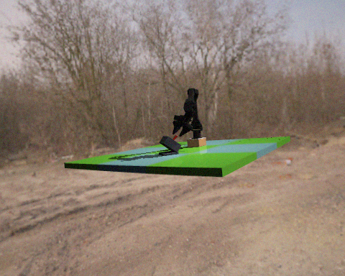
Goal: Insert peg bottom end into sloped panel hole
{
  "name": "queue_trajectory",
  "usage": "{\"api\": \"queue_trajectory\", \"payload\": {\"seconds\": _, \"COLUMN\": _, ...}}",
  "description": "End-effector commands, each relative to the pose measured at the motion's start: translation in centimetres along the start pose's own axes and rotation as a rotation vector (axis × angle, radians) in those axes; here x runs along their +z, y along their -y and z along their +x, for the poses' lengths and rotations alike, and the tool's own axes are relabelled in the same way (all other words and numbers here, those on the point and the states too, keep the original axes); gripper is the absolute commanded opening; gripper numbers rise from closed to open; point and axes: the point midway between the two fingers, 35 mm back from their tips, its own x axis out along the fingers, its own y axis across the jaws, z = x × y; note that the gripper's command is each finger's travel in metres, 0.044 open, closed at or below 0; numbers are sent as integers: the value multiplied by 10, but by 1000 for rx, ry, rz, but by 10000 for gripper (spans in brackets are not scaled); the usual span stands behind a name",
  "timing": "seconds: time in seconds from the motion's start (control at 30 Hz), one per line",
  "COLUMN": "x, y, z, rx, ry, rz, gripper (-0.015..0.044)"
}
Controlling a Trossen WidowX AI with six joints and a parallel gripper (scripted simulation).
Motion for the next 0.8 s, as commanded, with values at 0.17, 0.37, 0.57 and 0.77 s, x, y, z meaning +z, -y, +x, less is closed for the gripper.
{"api": "queue_trajectory", "payload": {"seconds": 0.17, "x": 2, "y": -2, "z": -23, "rx": 4, "ry": 6, "rz": 8, "gripper": 440}}
{"api": "queue_trajectory", "payload": {"seconds": 0.37, "x": 1, "y": -2, "z": -37, "rx": 5, "ry": 6, "rz": 7, "gripper": 440}}
{"api": "queue_trajectory", "payload": {"seconds": 0.57, "x": -1, "y": -3, "z": -51, "rx": 6, "ry": 5, "rz": 6, "gripper": 440}}
{"api": "queue_trajectory", "payload": {"seconds": 0.77, "x": -3, "y": -3, "z": -63, "rx": 6, "ry": 5, "rz": 4, "gripper": 440}}
